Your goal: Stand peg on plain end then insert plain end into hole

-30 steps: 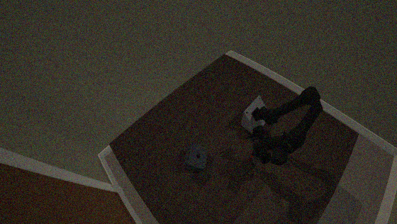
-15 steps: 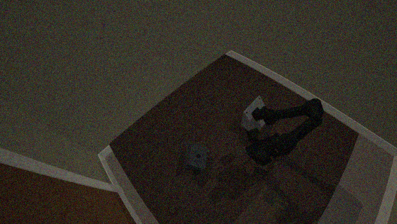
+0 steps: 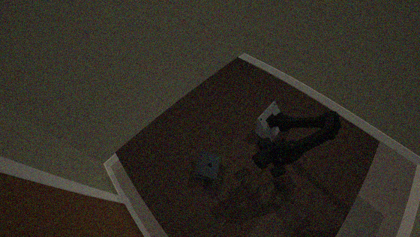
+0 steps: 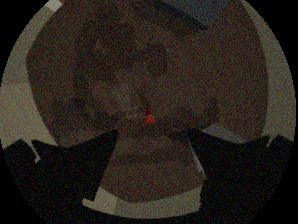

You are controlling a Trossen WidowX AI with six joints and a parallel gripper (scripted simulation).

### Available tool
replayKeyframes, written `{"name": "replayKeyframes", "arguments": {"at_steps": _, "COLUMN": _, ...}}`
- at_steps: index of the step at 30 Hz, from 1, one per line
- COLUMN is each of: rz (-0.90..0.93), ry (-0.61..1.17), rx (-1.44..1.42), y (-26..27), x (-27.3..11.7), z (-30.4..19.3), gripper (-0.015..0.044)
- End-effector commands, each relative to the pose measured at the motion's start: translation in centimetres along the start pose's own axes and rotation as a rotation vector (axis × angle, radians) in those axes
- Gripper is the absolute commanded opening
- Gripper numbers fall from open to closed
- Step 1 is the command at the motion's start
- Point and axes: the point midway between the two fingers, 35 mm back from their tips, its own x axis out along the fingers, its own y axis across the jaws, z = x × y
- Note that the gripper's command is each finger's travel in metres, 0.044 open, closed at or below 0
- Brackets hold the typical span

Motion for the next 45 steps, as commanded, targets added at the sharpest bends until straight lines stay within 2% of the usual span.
{"name": "replayKeyframes", "arguments": {"at_steps": 1, "rz": 0.018, "ry": 0.006, "rx": -0.004, "y": 0.2, "x": -0.1, "z": 0.07, "gripper": 0.044}}
{"name": "replayKeyframes", "arguments": {"at_steps": 6, "rz": 0.018, "ry": 0.006, "rx": -0.042, "y": 0.2, "x": -0.08, "z": 0.07, "gripper": 0.044}}
{"name": "replayKeyframes", "arguments": {"at_steps": 45, "rz": 0.019, "ry": -0.004, "rx": -1.04, "y": 0.21, "x": 0.53, "z": 0.08, "gripper": 0.044}}
